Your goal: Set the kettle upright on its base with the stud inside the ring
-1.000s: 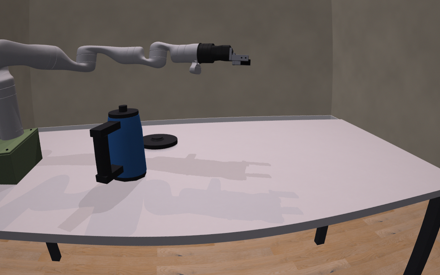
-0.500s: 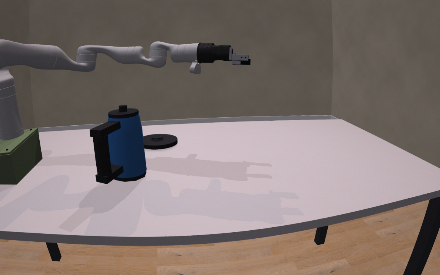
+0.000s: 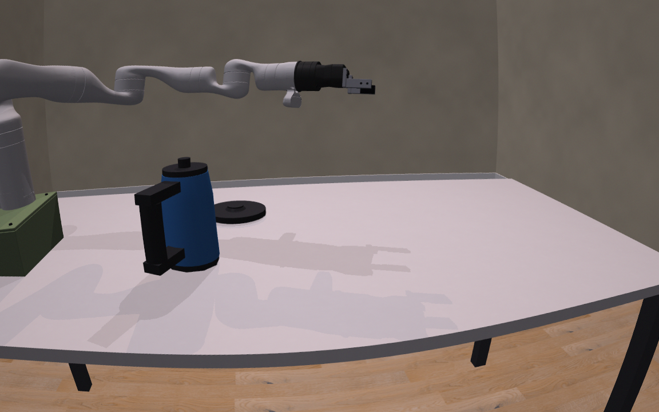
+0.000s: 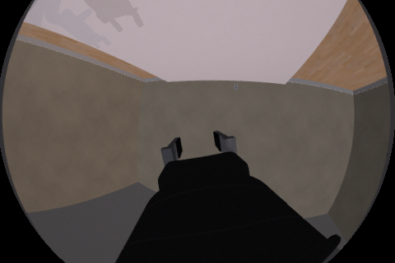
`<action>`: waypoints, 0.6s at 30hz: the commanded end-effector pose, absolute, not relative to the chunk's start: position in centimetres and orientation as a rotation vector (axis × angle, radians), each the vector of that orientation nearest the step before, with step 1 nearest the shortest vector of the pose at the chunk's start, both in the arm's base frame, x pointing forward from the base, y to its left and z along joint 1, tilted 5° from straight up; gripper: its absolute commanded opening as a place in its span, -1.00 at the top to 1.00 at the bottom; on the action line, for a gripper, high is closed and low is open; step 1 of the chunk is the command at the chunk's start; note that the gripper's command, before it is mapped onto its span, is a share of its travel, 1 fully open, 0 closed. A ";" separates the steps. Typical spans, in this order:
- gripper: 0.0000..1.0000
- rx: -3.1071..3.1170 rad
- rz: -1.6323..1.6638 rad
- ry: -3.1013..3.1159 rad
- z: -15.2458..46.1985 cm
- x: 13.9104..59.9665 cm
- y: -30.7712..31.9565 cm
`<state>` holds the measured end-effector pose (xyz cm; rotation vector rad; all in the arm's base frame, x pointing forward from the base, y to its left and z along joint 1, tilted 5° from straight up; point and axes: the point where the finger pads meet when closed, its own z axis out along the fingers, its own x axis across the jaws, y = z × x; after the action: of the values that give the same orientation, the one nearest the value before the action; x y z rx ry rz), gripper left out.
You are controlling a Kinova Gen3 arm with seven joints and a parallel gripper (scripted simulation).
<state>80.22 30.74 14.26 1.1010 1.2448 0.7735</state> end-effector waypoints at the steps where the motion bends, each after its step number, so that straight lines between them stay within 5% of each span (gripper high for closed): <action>1: -1.00 1.112 0.779 1.232 15.0 80.2 30.5; 18: -1.00 1.201 0.793 1.151 17.7 79.9 28.1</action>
<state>79.89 28.31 16.71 1.1870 1.1672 0.7845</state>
